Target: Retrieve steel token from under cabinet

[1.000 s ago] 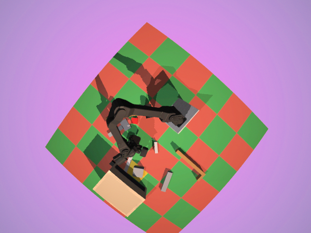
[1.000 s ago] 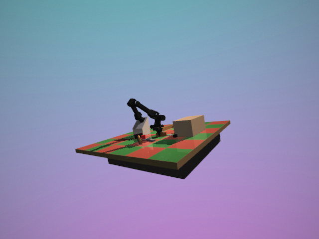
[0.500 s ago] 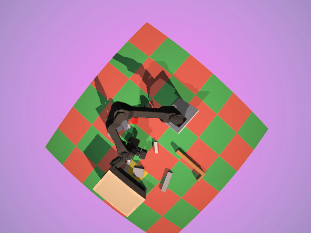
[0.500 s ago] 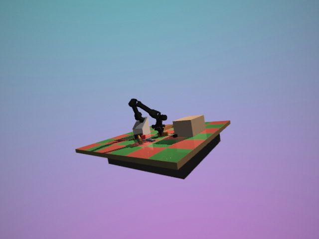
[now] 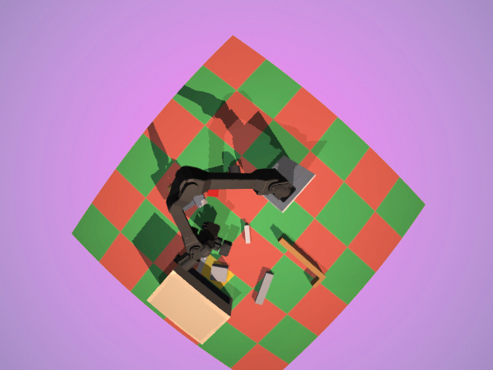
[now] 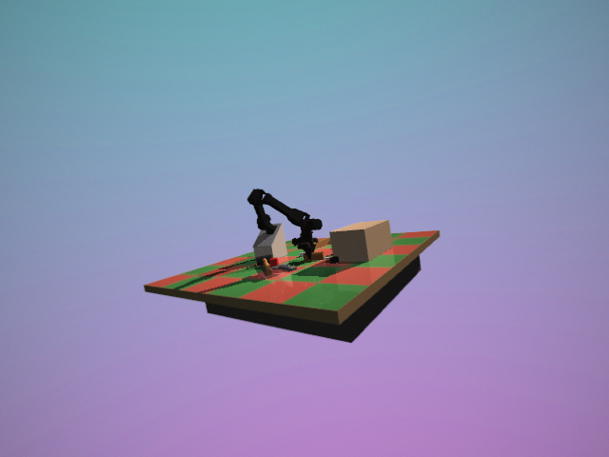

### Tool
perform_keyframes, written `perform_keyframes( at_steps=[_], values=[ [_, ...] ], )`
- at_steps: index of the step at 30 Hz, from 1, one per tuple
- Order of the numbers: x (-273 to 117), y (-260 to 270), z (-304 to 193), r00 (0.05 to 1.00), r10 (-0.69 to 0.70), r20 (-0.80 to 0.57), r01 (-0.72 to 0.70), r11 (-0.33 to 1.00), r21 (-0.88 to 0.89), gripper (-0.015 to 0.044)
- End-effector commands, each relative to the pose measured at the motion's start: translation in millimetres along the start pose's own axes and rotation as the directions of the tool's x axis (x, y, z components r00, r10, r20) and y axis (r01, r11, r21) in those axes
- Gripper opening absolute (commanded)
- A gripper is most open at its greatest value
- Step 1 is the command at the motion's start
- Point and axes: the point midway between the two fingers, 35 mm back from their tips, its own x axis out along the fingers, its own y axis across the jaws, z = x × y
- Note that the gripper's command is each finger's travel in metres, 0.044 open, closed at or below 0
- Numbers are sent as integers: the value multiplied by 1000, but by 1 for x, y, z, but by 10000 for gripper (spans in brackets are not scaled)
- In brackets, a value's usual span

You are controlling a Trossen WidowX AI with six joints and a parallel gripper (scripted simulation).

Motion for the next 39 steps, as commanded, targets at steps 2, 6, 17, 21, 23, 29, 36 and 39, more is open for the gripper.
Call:
perform_keyframes(
  at_steps=[2, 6, 17, 21, 23, 29, 36, 39],
  values=[
    [0, 2, -10, 1000, 0, -11, 1, 1000, 12, 0],
    [0, 2, -14, 1000, 0, -11, 1, 1000, 12, 0],
    [-1, 2, -25, 1000, 0, -11, 1, 1000, 13, 0],
    [-1, 3, -29, 1000, 0, -12, 1, 1000, 13, 0],
    [-1, 3, -31, 1000, 0, -12, 1, 1000, 13, 0],
    [-1, 3, -36, 1000, 0, -12, 1, 1000, 14, 0],
    [-1, 4, -43, 1000, 0, -12, 0, 1000, 14, 0],
    [-1, 4, -46, 1000, 0, -12, 0, 1000, 14, 0]
  ],
)
